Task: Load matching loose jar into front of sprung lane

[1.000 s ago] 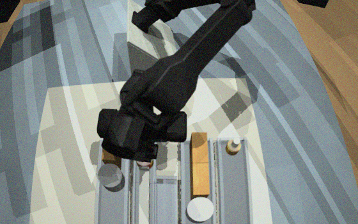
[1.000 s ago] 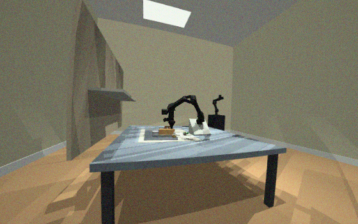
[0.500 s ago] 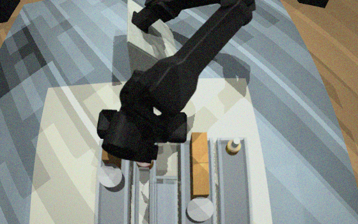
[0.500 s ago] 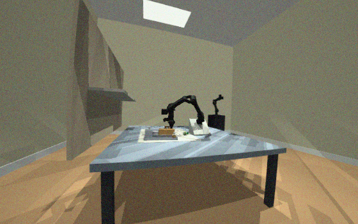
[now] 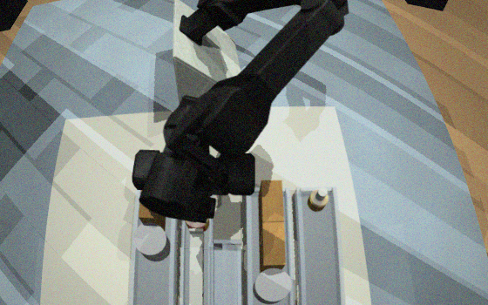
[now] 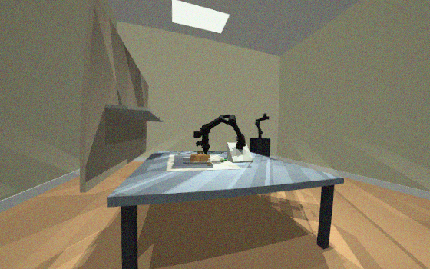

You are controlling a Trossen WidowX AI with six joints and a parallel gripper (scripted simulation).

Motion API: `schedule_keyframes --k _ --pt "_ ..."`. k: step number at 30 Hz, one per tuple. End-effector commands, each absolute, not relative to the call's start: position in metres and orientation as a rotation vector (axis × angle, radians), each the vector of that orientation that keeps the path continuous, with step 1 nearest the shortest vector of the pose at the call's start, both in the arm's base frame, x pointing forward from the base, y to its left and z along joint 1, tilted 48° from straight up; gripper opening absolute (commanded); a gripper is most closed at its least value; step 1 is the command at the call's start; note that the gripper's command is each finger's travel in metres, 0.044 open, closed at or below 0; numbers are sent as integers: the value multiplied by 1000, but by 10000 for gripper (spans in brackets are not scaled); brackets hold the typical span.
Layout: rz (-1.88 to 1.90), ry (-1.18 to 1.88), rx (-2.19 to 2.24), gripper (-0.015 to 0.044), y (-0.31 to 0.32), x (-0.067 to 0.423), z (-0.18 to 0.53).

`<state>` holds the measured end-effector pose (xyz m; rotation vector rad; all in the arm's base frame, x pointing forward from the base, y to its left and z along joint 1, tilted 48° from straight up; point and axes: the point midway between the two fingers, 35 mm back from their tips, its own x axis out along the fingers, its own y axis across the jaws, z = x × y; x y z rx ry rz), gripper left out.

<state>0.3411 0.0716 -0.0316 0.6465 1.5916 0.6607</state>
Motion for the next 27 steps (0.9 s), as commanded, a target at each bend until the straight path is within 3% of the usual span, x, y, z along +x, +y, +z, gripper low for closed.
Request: schedule_keyframes --k 1,27 --pt "669 1563 645 0 72 349 -29" --pt "669 1563 644 0 72 351 -29"
